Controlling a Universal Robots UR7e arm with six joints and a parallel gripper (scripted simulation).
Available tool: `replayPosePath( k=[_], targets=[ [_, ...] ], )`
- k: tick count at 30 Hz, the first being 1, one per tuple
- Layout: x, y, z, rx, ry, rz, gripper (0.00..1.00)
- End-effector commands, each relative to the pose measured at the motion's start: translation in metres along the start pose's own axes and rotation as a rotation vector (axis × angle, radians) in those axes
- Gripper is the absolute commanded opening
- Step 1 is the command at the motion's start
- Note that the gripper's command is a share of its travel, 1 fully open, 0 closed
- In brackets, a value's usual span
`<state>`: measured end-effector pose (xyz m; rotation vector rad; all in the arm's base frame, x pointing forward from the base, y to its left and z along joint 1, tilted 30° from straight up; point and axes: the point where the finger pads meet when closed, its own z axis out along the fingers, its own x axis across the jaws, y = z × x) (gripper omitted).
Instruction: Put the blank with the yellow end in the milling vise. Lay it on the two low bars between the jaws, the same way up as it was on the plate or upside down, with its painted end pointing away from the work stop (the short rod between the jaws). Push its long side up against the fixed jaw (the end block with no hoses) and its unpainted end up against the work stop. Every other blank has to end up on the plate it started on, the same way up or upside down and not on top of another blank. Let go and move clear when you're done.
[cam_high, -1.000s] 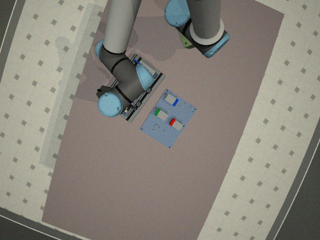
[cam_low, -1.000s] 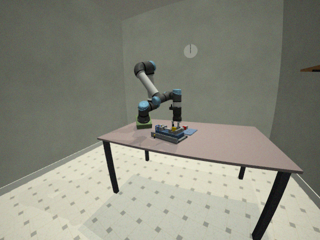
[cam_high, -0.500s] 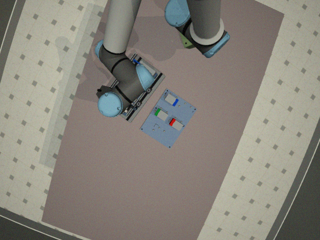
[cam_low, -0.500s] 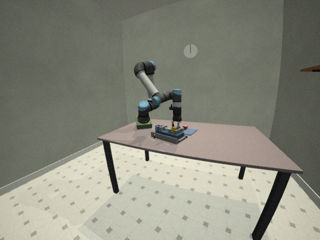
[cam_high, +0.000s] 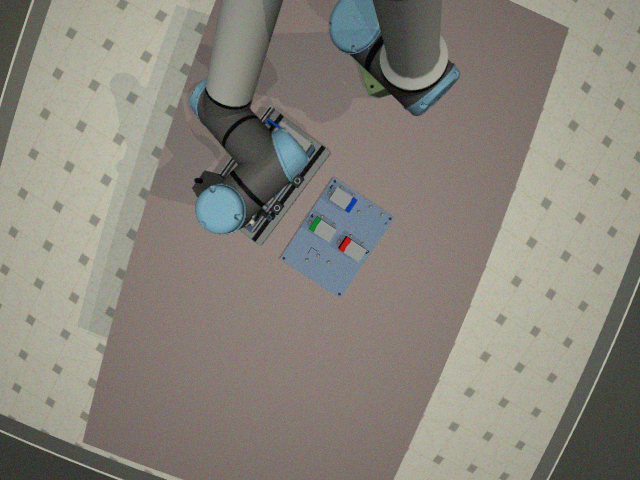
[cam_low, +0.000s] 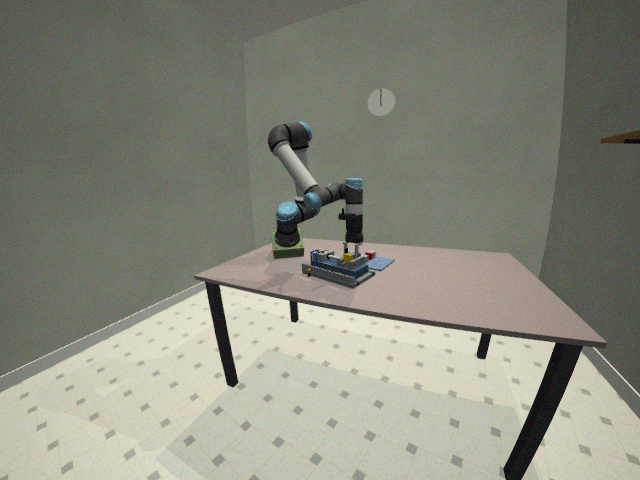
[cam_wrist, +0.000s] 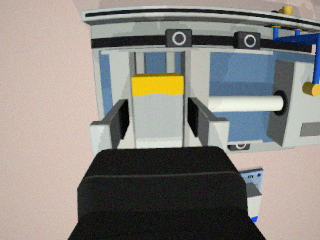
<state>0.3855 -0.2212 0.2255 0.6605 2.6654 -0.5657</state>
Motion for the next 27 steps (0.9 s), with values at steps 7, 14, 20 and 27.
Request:
replayPosePath(
  k=[7,14,20,27],
  targets=[
    [-0.0004,-0.0001,-0.0004,0.000,-0.001,0.000,1.00],
    [-0.0004,-0.0001,-0.0004,0.000,-0.001,0.000,1.00],
    [-0.0004,-0.0001,-0.0034,0.000,-0.001,0.000,1.00],
    [-0.0004,-0.0001,-0.0034,0.000,-0.001,0.000,1.00]
  ],
)
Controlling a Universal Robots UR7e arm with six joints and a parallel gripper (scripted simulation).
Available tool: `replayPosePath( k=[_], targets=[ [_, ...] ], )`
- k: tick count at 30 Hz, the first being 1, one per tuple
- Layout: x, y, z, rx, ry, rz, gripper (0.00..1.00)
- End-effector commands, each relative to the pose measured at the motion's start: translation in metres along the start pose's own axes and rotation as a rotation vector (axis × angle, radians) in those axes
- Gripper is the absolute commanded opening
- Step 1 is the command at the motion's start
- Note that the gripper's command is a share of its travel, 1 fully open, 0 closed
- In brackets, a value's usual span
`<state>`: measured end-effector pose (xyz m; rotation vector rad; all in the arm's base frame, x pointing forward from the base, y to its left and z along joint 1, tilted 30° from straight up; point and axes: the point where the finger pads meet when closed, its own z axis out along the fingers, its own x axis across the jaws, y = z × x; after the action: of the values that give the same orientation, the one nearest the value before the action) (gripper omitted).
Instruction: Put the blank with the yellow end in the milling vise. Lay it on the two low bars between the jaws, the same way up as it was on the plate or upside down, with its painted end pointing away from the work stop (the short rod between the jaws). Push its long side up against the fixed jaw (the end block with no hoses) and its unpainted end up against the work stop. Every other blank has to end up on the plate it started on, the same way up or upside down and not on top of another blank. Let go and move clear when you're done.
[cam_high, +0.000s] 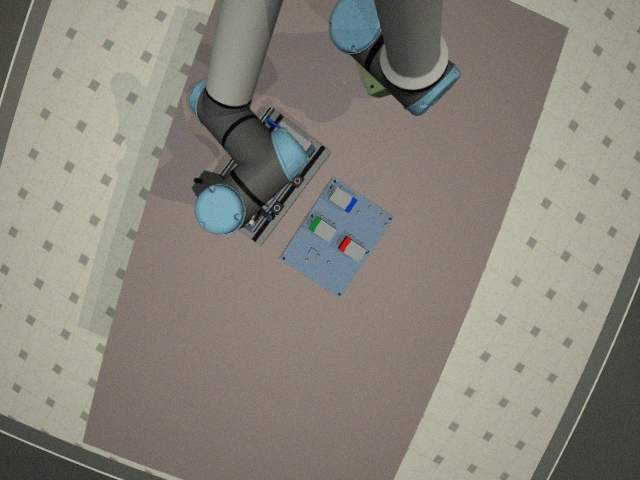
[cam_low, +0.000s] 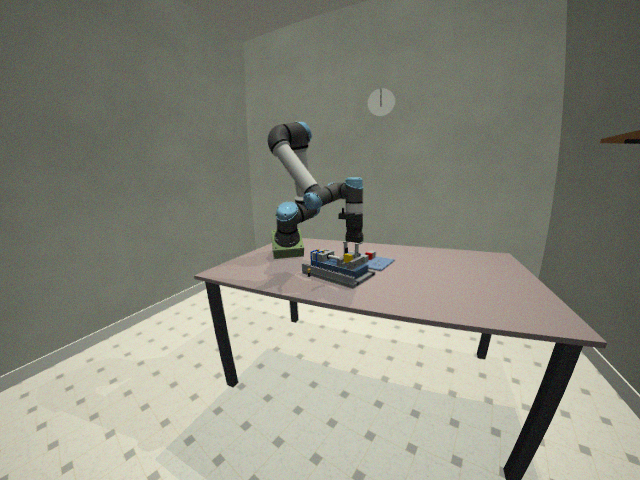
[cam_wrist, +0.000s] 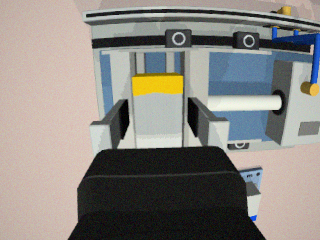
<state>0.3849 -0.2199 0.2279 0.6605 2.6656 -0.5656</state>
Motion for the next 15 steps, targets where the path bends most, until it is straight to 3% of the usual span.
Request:
replayPosePath(
  k=[1,15],
  targets=[
    [-0.0004,-0.0001,-0.0006,0.000,-0.001,0.000,1.00],
    [-0.0004,-0.0001,-0.0036,0.000,-0.001,0.000,1.00]
  ],
)
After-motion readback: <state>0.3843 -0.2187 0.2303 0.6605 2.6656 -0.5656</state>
